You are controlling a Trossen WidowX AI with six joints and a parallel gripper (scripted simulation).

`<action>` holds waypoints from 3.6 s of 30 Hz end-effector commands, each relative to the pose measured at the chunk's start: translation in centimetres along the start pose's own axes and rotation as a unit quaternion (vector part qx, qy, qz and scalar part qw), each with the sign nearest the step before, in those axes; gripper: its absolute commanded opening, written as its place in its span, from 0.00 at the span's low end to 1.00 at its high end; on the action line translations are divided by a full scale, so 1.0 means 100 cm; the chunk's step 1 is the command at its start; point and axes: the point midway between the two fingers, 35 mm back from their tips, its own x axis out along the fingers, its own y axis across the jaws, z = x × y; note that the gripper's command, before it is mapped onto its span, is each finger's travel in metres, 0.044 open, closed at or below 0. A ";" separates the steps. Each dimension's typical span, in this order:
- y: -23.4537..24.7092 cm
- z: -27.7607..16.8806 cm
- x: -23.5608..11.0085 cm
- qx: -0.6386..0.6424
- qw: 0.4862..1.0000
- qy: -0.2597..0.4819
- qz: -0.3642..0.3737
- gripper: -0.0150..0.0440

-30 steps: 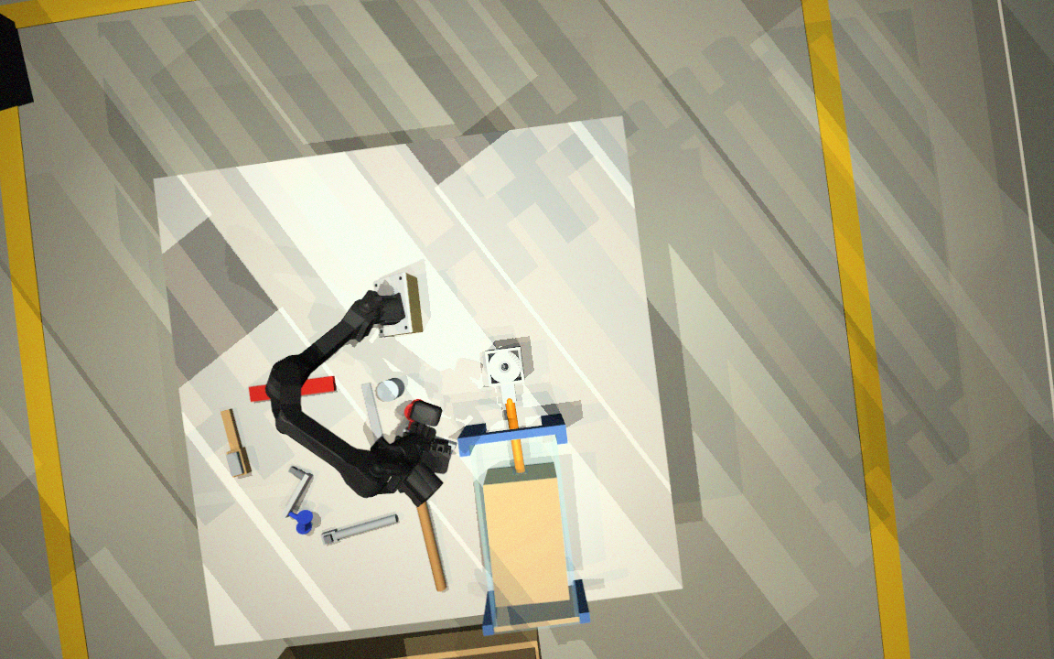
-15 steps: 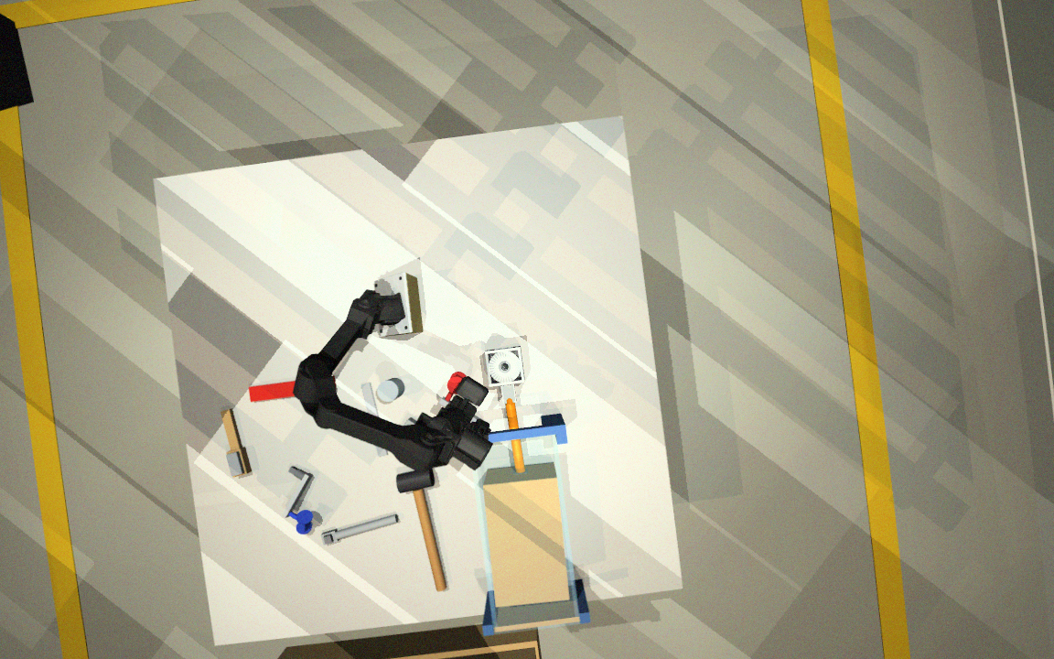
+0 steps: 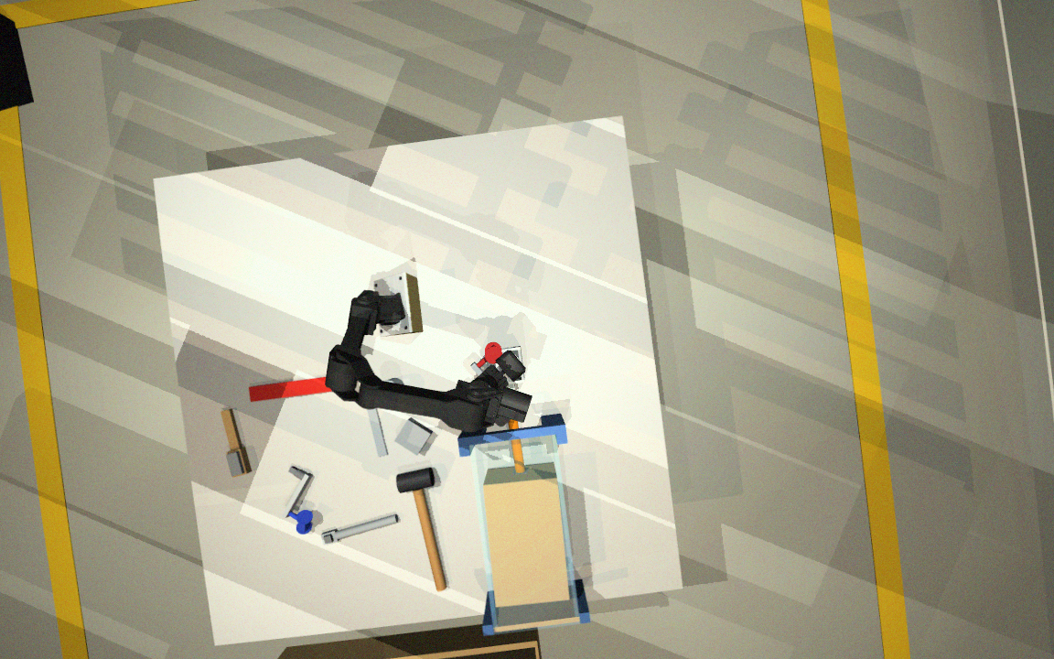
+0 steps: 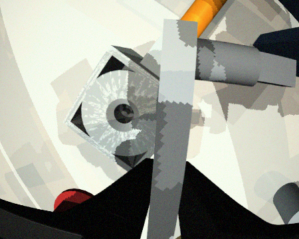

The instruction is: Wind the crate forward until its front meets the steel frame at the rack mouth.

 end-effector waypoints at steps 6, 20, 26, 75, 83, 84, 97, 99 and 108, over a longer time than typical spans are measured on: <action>0.041 -0.012 0.014 0.079 0.997 0.006 -0.020 0.25; 0.037 -0.012 0.014 0.067 0.997 0.002 0.041 0.25; 0.037 -0.012 0.014 0.067 0.993 -0.002 0.096 0.25; 0.036 -0.012 0.016 0.061 0.877 -0.036 0.476 0.25; 0.035 -0.012 0.017 0.059 0.842 -0.041 0.535 0.25; 0.035 -0.012 0.017 0.059 0.839 -0.042 0.539 0.25; 0.035 -0.012 0.017 0.055 0.780 -0.050 0.622 0.25; 0.035 -0.012 0.017 0.055 0.770 -0.051 0.634 0.25; 0.035 -0.012 0.018 0.052 0.733 -0.055 0.676 0.25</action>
